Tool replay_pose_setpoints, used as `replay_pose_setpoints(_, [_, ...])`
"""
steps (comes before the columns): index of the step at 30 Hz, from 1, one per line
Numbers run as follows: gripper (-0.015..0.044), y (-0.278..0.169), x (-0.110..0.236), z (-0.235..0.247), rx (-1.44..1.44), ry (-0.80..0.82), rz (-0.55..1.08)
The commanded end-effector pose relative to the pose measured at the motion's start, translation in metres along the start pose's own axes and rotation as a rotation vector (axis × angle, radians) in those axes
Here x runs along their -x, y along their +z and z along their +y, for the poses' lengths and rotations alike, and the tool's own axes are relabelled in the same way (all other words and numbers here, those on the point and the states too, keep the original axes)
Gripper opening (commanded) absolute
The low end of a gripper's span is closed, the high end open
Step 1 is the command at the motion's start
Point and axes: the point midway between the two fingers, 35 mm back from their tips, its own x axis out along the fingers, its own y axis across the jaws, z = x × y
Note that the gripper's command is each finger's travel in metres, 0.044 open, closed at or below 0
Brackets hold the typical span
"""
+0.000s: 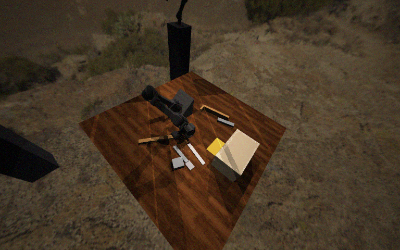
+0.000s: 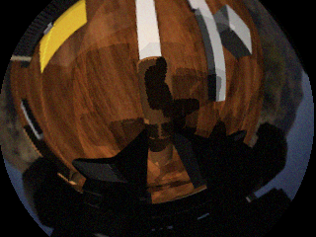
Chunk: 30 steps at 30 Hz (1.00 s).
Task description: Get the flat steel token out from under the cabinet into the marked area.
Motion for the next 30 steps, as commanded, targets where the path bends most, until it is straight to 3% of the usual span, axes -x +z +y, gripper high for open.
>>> replay_pose_setpoints(1, [0.0,0.0001,0.0003,-0.0004,-0.042,-0.001,-0.002])
replay_pose_setpoints(30, [0.0,0.0,0.0003,-0.001,-0.273,-0.001,-0.002])
